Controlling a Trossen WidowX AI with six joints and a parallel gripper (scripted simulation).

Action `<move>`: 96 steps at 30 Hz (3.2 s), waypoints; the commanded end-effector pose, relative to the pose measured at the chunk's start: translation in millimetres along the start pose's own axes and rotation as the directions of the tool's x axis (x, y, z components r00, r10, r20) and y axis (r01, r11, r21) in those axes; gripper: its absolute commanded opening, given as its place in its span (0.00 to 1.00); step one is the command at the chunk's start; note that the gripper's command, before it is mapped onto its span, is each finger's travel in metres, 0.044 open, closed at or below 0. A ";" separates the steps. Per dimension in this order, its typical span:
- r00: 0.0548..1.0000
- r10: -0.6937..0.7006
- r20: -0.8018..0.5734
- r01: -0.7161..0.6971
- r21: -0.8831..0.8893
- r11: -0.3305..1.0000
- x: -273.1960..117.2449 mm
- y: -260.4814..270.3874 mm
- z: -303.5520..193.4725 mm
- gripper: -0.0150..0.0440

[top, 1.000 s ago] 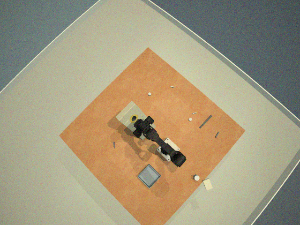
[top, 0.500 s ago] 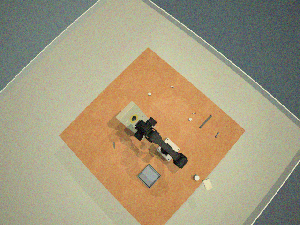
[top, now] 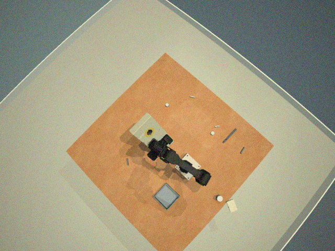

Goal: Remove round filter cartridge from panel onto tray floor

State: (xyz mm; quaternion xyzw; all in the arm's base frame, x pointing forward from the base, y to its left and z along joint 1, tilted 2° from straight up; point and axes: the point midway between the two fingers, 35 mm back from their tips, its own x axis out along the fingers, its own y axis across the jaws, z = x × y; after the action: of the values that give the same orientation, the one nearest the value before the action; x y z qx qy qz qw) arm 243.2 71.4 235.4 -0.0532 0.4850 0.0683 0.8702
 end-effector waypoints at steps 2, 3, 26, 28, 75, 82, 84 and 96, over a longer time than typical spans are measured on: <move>1.000 -0.002 0.000 0.002 0.006 1.000 3.2 15.1 2.5 0.25; 1.000 -0.002 0.000 0.002 0.006 1.000 3.6 18.5 2.4 0.25; 0.989 0.146 -0.019 -0.147 -0.236 0.961 -4.9 99.5 -18.3 0.25; 0.985 0.172 -0.027 -0.173 -0.279 0.944 -7.6 108.9 -22.6 0.25; 0.795 0.501 -0.344 -0.503 -0.835 0.225 -55.7 246.2 -189.8 0.25; 0.758 0.515 -0.399 -0.514 -0.853 0.095 -49.4 254.9 -233.7 0.25; 0.748 0.518 -0.416 -0.515 -0.855 0.057 -47.7 256.0 -246.4 0.25; 0.684 0.517 -0.515 -0.508 -0.845 -0.169 -37.1 249.3 -322.3 0.25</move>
State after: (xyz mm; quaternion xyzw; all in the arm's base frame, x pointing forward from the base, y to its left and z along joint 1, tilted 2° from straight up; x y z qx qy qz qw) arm -76.6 270.1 104.8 -0.3999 0.2954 0.6936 0.5213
